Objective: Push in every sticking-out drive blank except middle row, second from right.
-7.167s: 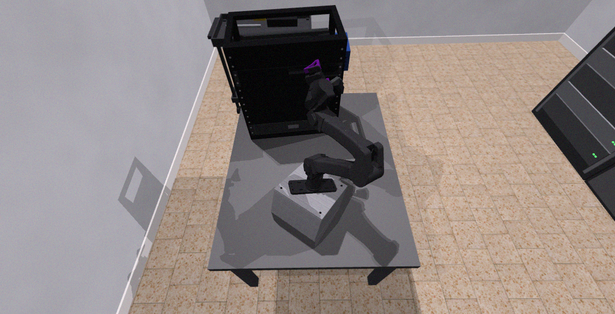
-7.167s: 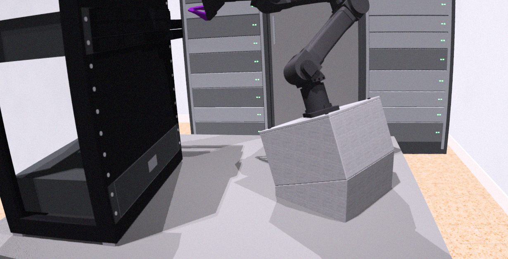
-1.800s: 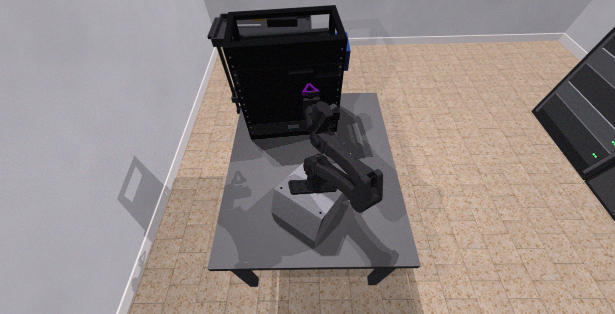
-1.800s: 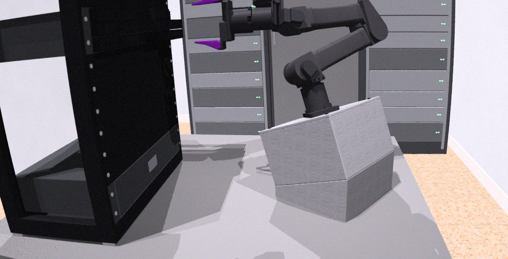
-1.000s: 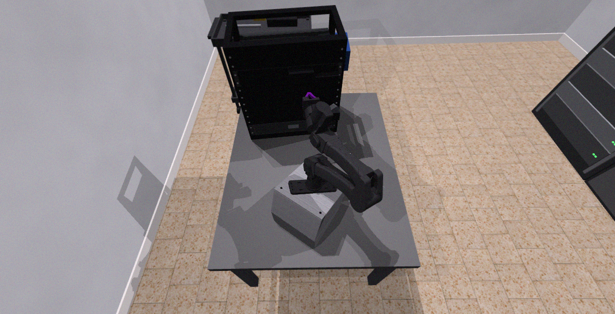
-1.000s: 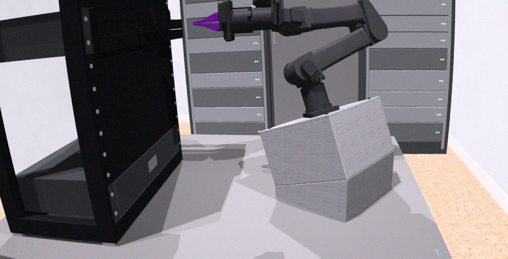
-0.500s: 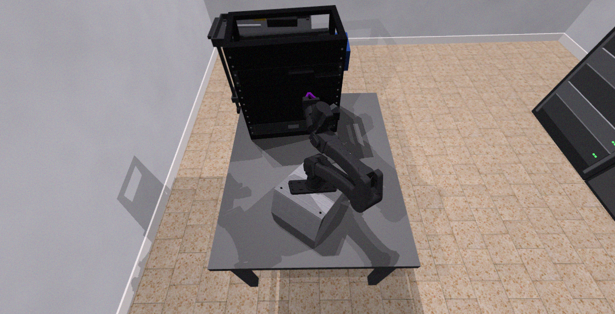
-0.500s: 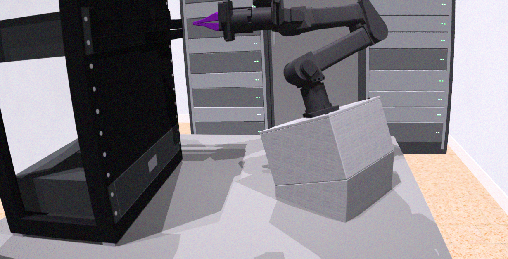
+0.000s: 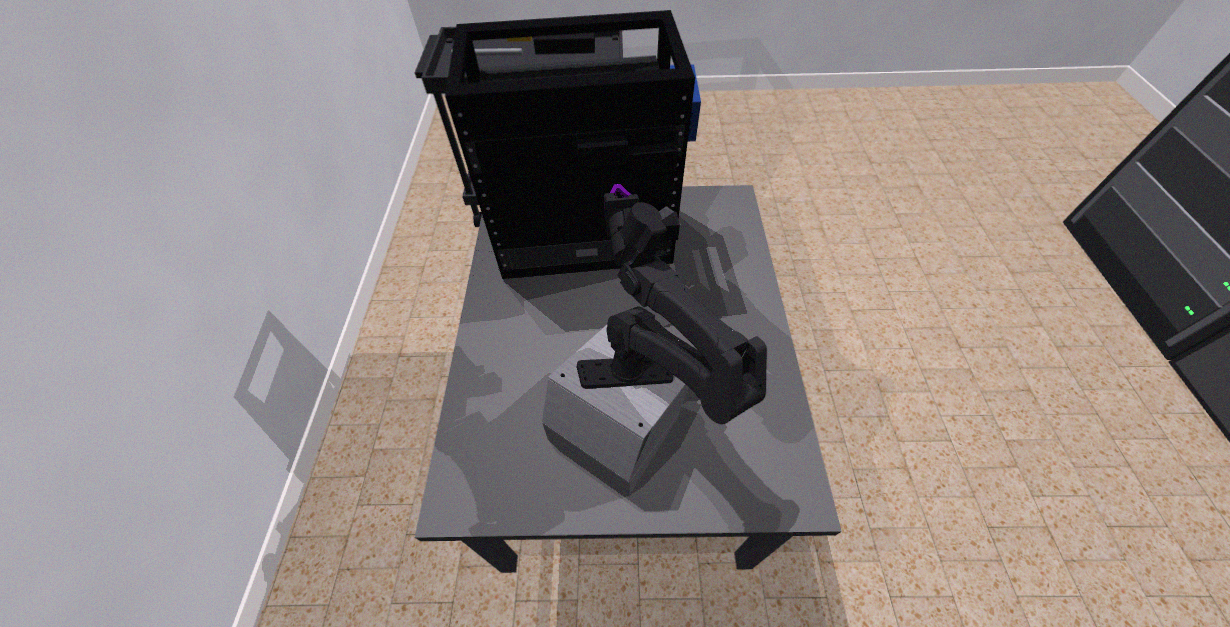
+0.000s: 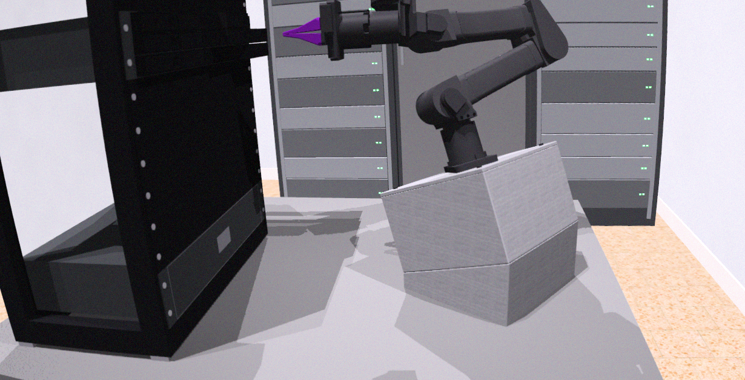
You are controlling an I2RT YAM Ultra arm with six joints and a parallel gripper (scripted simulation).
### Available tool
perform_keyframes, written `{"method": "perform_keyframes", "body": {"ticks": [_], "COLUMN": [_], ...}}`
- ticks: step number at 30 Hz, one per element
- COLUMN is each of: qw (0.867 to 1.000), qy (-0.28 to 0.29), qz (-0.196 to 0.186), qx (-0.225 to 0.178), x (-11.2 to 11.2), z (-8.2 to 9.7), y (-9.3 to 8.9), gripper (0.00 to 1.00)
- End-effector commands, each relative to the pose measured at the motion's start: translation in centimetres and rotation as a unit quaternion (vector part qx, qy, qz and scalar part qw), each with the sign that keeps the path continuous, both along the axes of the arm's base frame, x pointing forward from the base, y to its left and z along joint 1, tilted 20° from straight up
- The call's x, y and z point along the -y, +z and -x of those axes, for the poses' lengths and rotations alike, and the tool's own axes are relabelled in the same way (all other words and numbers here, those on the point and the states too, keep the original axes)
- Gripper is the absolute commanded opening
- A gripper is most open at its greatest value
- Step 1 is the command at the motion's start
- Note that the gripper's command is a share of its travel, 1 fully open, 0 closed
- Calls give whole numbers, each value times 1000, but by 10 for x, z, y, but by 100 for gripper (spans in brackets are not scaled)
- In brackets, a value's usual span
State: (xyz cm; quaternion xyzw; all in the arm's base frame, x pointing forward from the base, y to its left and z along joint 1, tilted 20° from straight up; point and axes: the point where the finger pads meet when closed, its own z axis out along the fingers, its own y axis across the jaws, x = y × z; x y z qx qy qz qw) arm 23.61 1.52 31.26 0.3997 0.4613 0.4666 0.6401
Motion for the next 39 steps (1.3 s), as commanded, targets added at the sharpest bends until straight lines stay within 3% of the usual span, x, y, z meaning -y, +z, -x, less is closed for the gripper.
{"method": "perform_keyframes", "body": {"ticks": [1, 15, 25, 39], "qw": [1000, 1000, 1000, 1000], "qy": [2, 2, -4, -1], "qz": [0, -2, -1, -4], "qx": [9, 8, 9, 10], "x": [-4, -30, -27, -23], "z": [1, 2, -1, -56], "y": [16, 36, 38, 53], "gripper": [0, 0, 0, 0]}}
